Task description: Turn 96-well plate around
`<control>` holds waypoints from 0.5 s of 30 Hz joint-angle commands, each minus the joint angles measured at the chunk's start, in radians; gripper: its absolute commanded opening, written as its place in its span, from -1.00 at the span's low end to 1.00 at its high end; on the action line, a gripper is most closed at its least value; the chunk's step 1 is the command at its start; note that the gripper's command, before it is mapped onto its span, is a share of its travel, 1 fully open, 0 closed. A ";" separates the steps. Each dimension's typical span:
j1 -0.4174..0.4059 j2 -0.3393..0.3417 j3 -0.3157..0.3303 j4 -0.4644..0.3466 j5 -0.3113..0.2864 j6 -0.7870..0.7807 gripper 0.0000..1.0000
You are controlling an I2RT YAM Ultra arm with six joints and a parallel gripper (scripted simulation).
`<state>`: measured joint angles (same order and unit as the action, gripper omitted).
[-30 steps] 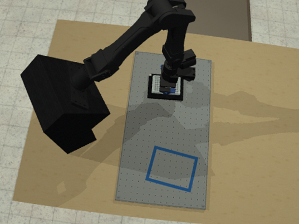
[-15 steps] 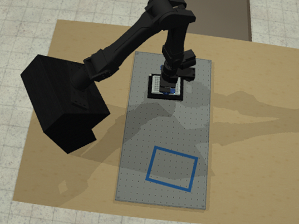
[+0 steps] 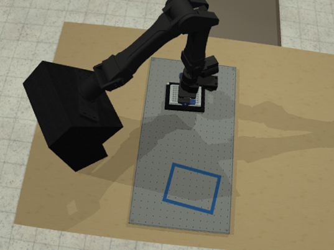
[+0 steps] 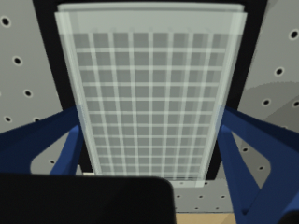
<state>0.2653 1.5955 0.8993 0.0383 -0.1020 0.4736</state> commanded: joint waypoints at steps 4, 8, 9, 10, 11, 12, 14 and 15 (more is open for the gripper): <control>0.000 -0.004 0.003 0.005 0.001 0.001 -1.00; 0.000 -0.001 0.004 0.007 0.001 0.001 -1.00; 0.000 0.000 0.004 0.007 0.001 0.001 -1.00; 0.000 0.001 0.004 0.008 0.001 0.001 -1.00; 0.000 0.001 0.005 0.008 0.001 0.001 -1.00; 0.000 0.002 0.005 0.008 0.002 0.001 -1.00; 0.001 0.003 0.006 0.009 0.002 0.001 -1.00; 0.001 0.004 0.006 0.010 0.002 0.001 -1.00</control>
<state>0.2661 1.6047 0.9028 0.0448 -0.1013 0.4744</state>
